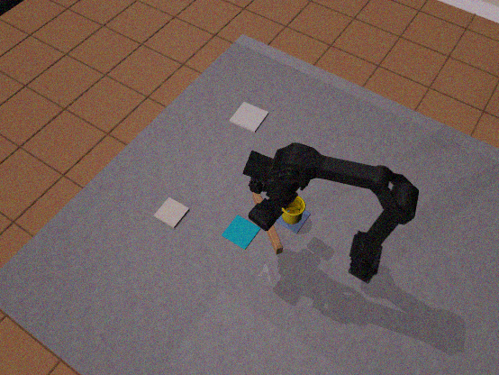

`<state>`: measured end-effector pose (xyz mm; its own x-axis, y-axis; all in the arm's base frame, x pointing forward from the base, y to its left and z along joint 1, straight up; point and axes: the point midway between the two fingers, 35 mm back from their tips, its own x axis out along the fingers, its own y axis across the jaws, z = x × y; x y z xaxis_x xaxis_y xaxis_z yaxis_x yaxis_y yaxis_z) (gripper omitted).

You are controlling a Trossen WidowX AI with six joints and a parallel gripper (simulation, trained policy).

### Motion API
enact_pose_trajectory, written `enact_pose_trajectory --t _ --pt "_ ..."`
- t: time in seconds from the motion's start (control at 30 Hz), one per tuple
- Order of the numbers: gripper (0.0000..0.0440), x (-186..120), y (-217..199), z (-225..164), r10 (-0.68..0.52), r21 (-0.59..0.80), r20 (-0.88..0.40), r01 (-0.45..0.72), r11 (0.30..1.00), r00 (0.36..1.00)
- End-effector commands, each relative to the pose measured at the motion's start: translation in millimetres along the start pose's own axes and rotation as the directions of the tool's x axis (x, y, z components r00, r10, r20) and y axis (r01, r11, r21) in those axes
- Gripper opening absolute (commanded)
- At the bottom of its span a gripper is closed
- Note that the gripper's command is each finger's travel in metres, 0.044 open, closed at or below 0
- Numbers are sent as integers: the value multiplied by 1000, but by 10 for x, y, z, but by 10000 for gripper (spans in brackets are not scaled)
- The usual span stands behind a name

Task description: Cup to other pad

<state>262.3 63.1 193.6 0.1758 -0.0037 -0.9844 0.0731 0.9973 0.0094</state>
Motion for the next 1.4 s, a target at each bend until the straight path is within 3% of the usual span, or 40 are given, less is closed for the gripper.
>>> enact_pose_trajectory --t 0.0,0.77,1.37 --pt "119 64 -54 -5 -24 -14 -38 24 1000 999" --pt "171 469 -410 -156 -100 -60 -187 90 994 977" --pt "179 873 -599 -262 -116 -131 -241 87 988 964"
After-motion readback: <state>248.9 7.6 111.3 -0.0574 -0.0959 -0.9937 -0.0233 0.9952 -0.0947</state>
